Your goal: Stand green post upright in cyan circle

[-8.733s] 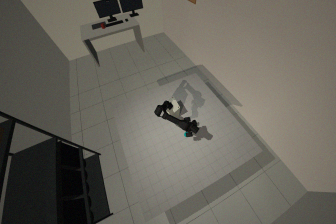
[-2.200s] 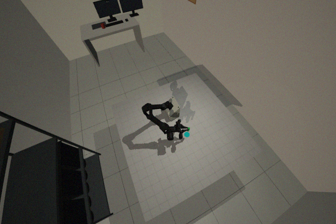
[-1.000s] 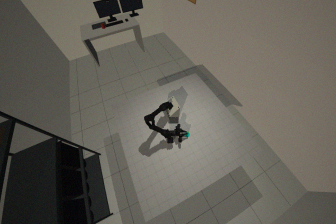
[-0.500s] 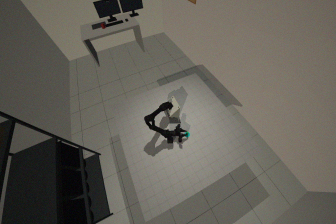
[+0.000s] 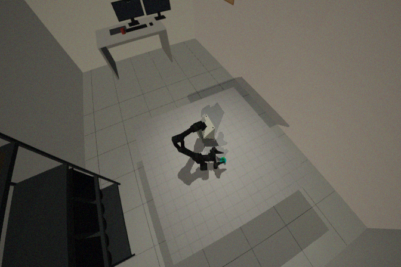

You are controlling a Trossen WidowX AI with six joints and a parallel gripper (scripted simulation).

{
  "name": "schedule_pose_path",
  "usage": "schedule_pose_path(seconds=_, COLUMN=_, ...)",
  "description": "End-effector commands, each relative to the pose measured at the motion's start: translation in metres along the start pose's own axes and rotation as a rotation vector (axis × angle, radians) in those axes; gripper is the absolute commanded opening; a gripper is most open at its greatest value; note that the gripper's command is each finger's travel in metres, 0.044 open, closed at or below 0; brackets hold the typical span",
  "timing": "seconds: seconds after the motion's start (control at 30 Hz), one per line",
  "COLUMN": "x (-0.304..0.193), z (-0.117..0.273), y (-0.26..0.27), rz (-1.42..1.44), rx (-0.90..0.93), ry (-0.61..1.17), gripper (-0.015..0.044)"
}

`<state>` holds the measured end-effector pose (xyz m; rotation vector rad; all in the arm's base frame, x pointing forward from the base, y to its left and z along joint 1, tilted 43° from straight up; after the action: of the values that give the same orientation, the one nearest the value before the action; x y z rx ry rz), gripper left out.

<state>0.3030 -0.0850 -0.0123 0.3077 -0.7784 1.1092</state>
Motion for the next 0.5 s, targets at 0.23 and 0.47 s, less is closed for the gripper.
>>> schedule_pose_path(seconds=0.23, x=0.065, z=0.009, y=0.011, rz=0.011, rx=-0.008, ry=-0.008, gripper=0.0400)
schedule_pose_path(seconds=0.47, x=0.071, z=-0.013, y=0.010, rz=-0.114, rx=0.100, ry=0.218, gripper=0.0400)
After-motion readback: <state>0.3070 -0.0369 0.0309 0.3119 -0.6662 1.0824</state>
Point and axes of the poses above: the point midway between the two fingers, 35 mm back from their tips, its own z axis back along the fingers, its own y axis across the jaws, x = y × z, the point moved 5 cm from there along z, back along the fingers, and after that the axes turned 8 degrees about -z, right-handed, at the moved point
